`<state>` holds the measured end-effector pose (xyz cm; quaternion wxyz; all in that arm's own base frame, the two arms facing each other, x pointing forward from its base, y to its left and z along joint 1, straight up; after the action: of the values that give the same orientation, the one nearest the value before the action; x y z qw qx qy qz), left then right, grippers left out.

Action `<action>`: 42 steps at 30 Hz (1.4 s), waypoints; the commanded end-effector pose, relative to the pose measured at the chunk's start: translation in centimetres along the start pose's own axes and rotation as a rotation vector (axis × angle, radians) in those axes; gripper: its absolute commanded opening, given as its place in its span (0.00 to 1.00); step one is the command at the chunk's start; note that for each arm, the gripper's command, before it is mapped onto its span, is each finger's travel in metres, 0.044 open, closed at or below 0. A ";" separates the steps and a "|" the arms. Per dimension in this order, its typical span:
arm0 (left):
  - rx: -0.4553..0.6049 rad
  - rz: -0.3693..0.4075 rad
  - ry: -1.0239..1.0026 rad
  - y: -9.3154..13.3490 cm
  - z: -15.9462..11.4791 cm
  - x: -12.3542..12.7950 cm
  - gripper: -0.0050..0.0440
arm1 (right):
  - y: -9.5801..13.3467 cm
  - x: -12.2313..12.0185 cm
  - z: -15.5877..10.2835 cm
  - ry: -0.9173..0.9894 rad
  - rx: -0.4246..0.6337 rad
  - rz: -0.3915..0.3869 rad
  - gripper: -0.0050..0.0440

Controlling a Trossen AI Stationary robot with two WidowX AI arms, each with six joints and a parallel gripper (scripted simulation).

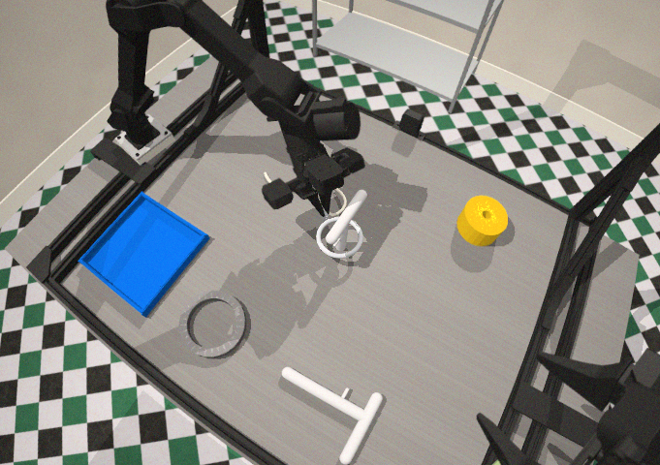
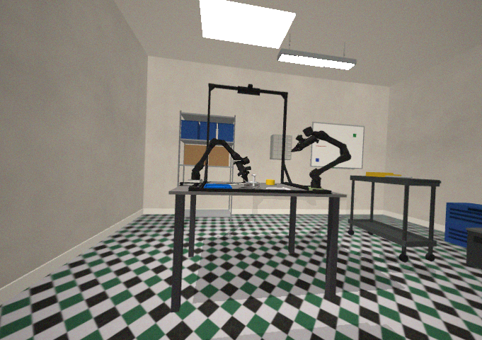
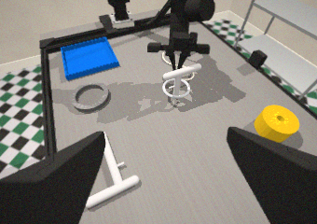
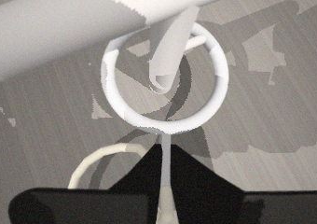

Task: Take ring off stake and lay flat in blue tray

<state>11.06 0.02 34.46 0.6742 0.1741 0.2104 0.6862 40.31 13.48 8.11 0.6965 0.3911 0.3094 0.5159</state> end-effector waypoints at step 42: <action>0.003 -0.002 -0.002 0.0 -0.1 0.0 0.92 | 0.6 1.2 -0.7 0.452 -0.165 -0.352 0.10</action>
<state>11.06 0.02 34.46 0.6742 0.1741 0.2104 0.6862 39.85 15.21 7.77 0.7210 0.1477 0.4783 0.4791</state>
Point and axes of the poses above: on each arm, the point midway between the two fingers, 35 mm back from their tips, its own y axis back along the fingers, its own x axis across the jaws, z = x × y, the point moved 7 cm from there along y, back along the fingers, and after that the axes turned 3 degrees about y, right-handed, at the moved point
